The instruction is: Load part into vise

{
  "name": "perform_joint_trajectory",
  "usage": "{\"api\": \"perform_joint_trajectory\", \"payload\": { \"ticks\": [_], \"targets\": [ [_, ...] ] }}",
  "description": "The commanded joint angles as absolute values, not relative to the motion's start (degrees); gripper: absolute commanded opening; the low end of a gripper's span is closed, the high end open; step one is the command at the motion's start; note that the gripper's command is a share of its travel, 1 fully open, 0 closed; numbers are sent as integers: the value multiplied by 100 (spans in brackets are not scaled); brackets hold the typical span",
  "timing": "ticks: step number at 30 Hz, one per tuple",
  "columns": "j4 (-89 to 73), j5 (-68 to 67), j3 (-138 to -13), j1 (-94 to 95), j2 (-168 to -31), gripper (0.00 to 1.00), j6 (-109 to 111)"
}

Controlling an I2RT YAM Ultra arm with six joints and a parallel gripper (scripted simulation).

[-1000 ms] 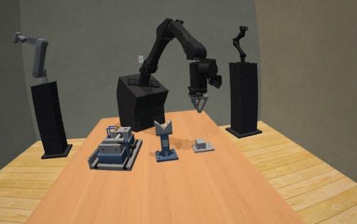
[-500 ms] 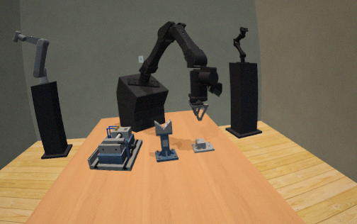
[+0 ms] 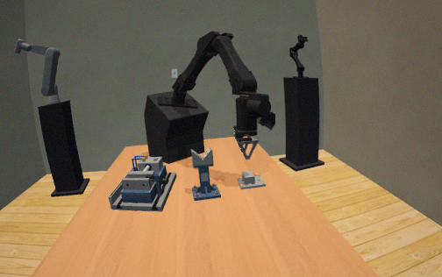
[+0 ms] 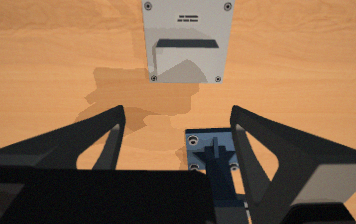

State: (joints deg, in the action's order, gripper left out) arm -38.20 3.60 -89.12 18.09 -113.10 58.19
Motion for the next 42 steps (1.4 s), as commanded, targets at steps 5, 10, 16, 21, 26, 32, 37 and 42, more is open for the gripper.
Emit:
{"api": "perform_joint_trajectory", "payload": {
  "ticks": [5, 10, 16, 21, 26, 32, 37, 42],
  "targets": [
    [-3473, 349, -9030, 1844, -11232, 81, 5770],
    [-3305, 343, -9068, 1885, -11626, 81, 5754],
    [-3133, 343, -9099, 1908, -11720, 81, 5746],
    [-3054, 335, -9122, 1901, -11930, 81, 5740],
    [-2934, 329, -9172, 1928, -12100, 81, 5734],
    [-2816, 335, -9226, 1936, -12159, 81, 5729],
    [-2749, 327, -9266, 1909, -12378, 81, 5724],
    [-2691, 325, -9305, 1926, -12475, 81, 5721]
  ]
}}
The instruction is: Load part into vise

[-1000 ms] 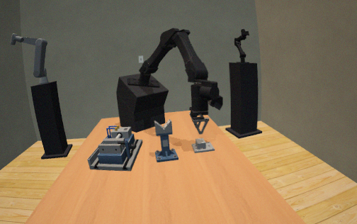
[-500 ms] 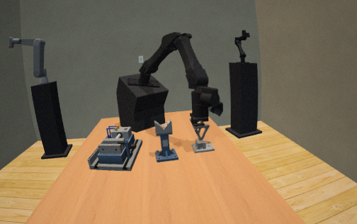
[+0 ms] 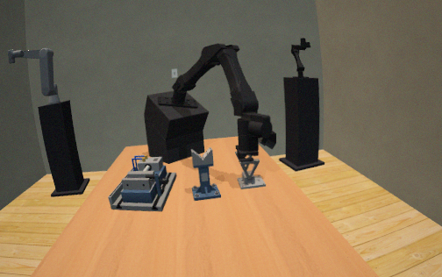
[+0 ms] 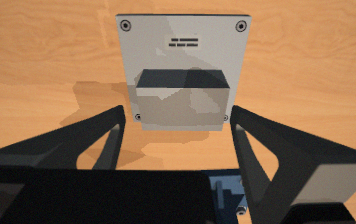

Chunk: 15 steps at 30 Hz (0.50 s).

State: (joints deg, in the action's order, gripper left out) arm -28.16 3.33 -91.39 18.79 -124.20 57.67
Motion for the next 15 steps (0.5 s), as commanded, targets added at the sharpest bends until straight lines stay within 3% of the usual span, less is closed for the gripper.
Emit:
{"api": "perform_joint_trajectory", "payload": {
  "ticks": [1, 15],
  "targets": [
    [-2678, 324, -9315, 1930, -12498, 81, 5720],
    [-2644, 322, -9401, 1954, -12491, 81, 5717]
  ]
}}
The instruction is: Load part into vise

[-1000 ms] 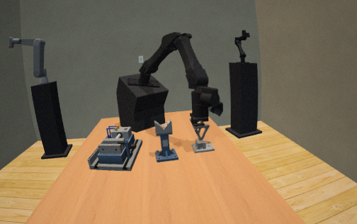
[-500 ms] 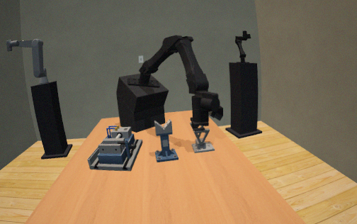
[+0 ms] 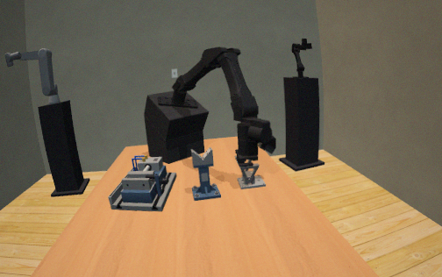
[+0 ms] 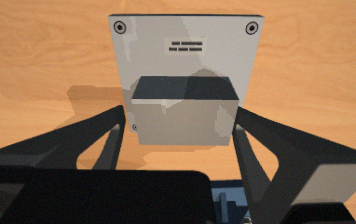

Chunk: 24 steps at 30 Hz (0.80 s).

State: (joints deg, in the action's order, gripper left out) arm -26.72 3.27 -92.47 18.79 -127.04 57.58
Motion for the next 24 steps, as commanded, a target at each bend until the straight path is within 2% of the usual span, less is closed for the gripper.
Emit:
{"api": "perform_joint_trajectory", "payload": {
  "ticks": [1, 24],
  "targets": [
    [-2556, 325, -9398, 1954, -12493, 81, 5715],
    [-2541, 318, -9460, 1959, -12710, 81, 5712]
  ]
}}
